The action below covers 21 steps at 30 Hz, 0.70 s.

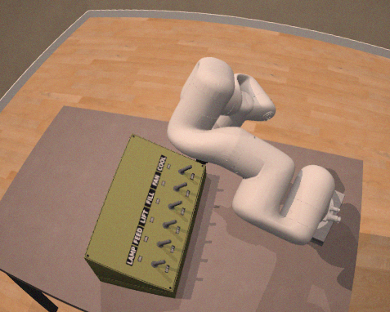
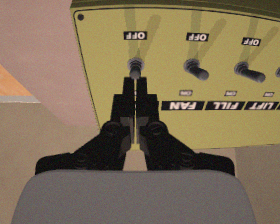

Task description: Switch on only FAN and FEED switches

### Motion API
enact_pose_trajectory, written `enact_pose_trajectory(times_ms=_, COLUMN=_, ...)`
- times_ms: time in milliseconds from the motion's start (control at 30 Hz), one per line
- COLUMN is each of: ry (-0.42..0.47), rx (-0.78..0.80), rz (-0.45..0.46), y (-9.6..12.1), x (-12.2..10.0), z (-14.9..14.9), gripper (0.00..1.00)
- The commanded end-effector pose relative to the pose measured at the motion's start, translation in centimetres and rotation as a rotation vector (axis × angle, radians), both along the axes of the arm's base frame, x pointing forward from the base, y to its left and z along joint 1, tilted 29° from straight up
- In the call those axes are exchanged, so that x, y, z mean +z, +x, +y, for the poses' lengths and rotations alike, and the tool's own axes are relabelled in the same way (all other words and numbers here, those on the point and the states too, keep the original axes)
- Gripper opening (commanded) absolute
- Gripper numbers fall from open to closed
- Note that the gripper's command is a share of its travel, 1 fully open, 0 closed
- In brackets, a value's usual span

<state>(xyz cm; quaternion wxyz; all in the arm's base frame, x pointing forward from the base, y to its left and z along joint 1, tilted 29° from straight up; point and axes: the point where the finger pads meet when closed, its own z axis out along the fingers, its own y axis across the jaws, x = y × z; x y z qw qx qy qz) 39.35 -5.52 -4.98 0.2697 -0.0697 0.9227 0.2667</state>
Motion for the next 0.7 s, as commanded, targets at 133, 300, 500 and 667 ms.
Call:
enact_pose_trajectory(times_ms=133, ry=-0.003, rx=-0.002, rz=-0.002, y=-1.3, x=2.1, z=-1.7, gripper=0.0)
enact_pose_trajectory(times_ms=300, ry=-0.003, rx=-0.002, rz=-0.002, y=-2.0, x=3.2, z=-2.5, gripper=0.0)
enact_pose_trajectory(times_ms=500, ry=-0.003, rx=-0.002, rz=-0.002, y=-2.5, x=4.0, z=-3.1, gripper=0.0)
enact_pose_trajectory(times_ms=667, ry=-0.003, rx=-0.002, rz=-0.002, y=-2.6, x=4.2, z=-3.2, gripper=0.0)
